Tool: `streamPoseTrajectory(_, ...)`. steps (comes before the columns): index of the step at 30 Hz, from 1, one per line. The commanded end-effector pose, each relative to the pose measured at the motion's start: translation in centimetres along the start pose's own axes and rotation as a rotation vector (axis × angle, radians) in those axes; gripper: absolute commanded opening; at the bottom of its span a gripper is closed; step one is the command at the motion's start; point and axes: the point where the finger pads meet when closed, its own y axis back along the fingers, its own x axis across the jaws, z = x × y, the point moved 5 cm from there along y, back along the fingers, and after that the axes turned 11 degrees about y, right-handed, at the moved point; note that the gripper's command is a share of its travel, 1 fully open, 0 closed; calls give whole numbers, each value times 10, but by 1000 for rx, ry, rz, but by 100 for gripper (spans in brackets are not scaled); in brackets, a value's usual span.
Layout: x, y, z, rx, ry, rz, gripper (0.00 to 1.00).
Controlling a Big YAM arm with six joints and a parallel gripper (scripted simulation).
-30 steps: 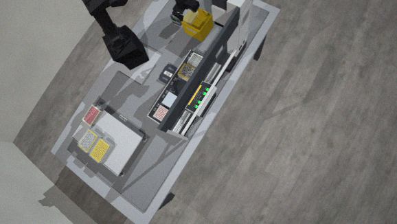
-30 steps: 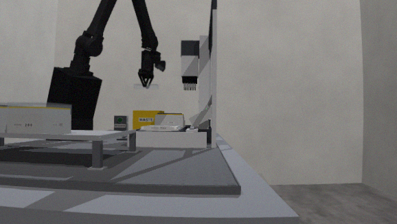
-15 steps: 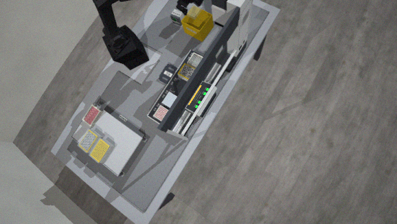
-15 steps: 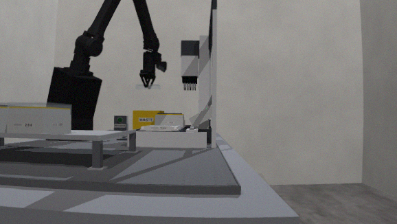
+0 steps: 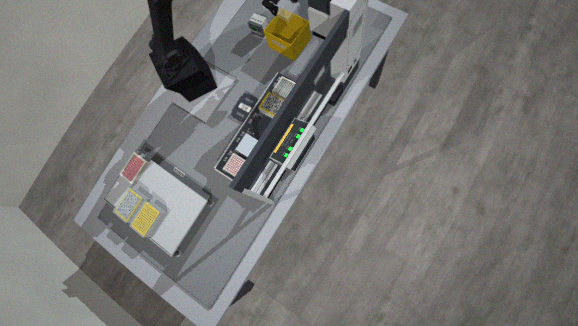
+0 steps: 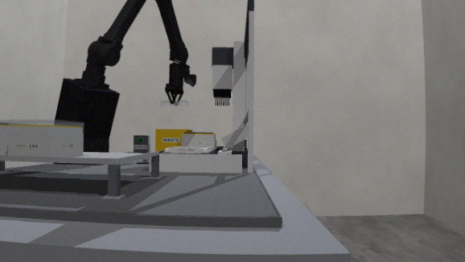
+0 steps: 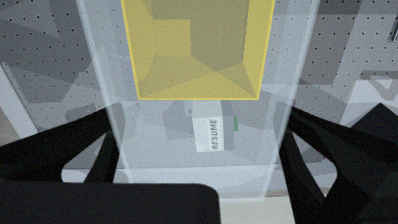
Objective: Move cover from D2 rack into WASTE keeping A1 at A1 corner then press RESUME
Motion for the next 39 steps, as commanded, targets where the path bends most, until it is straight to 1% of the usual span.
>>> streamPoseTrajectory(1, 6, 3, 0, -2, -10, 3, 0)
streamPoseTrajectory(35, 7, 3, 1, -3, -9, 5, 0)
streamPoseTrajectory(36, 11, 9, 21, -14, -16, 23, 0)
streamPoseTrajectory(39, 9, 7, 19, -11, -14, 18, 0)
